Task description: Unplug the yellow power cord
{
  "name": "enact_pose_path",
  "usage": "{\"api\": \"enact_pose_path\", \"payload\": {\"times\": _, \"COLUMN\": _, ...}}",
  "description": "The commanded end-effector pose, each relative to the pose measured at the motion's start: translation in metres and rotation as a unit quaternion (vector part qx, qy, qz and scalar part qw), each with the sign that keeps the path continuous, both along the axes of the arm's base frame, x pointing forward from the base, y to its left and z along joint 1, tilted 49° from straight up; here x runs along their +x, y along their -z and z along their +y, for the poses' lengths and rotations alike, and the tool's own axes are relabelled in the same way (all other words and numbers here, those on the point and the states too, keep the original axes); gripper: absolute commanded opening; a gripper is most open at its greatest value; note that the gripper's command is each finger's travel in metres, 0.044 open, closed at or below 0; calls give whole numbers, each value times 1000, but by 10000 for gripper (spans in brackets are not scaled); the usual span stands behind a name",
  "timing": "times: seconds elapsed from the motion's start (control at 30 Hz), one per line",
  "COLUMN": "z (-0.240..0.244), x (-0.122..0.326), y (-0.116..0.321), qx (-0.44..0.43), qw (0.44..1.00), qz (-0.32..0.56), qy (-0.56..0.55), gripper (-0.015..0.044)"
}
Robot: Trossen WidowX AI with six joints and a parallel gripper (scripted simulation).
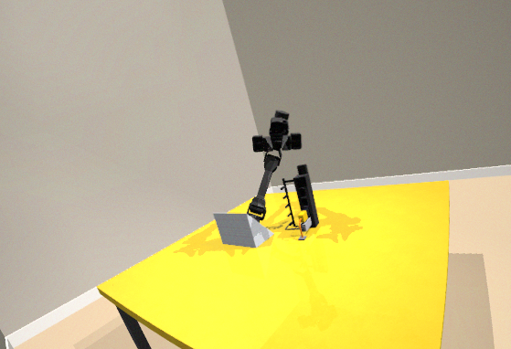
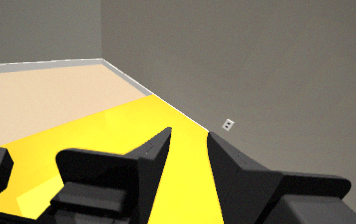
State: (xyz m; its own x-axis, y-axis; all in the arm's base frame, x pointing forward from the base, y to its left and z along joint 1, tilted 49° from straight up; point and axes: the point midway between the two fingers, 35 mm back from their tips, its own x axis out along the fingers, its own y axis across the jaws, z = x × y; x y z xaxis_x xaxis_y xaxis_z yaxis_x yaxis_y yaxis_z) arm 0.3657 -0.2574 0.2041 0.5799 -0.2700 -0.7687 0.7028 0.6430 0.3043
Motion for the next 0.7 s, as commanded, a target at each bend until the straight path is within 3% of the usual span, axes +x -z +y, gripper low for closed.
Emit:
{"api": "enact_pose_path", "payload": {"times": 0.0, "z": 42, "x": 0, "y": 46, "qx": 108, "qw": 992, "qz": 56, "qy": -25, "gripper": 160}}
{"api": "enact_pose_path", "payload": {"times": 0.27, "z": 144, "x": -26, "y": 116, "qx": 341, "qw": 916, "qz": 205, "qy": -43, "gripper": 160}}
{"api": "enact_pose_path", "payload": {"times": 0.5, "z": 232, "x": -67, "y": 138, "qx": 521, "qw": 772, "qz": 364, "qy": 8, "gripper": 160}}
{"api": "enact_pose_path", "payload": {"times": 0.67, "z": 241, "x": -72, "y": 138, "qx": 537, "qw": 752, "qz": 382, "qy": 18, "gripper": 160}}
